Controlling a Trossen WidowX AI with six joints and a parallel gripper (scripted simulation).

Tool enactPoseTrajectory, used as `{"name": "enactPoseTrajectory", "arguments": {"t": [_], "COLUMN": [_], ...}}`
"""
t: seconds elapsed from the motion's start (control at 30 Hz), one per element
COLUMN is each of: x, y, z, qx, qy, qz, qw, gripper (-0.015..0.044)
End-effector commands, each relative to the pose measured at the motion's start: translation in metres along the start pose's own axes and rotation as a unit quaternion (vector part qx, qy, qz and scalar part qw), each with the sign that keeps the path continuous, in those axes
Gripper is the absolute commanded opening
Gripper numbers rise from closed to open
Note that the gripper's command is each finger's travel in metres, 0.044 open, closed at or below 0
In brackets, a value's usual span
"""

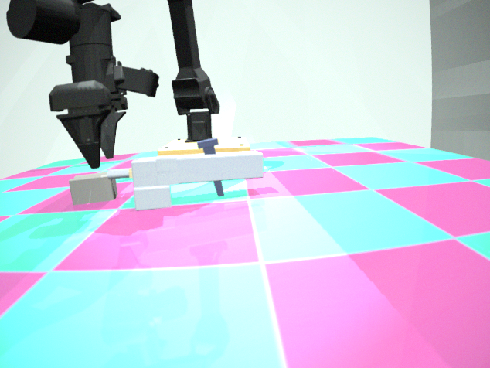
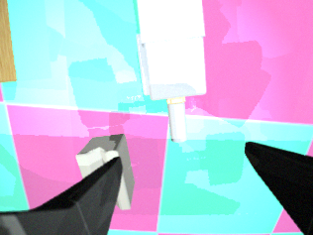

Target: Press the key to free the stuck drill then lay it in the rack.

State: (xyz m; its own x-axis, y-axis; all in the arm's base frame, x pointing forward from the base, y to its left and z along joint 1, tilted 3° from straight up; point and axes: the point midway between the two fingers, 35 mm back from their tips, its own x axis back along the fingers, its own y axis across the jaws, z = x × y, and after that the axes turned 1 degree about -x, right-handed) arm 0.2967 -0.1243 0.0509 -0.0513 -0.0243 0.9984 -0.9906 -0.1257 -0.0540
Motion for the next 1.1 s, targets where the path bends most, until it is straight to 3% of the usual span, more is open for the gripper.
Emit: {"name": "enactPoseTrajectory", "arguments": {"t": [0.0, 1.07], "x": [-0.001, -0.046], "y": [0.000, 0.000], "z": [0.000, -0.012], "qx": [0.003, 0.003], "qy": [-0.002, -0.002], "qz": [0.001, 0.001], "qw": [1.000, 1.000], "gripper": [0.0440, 0.0440]}}
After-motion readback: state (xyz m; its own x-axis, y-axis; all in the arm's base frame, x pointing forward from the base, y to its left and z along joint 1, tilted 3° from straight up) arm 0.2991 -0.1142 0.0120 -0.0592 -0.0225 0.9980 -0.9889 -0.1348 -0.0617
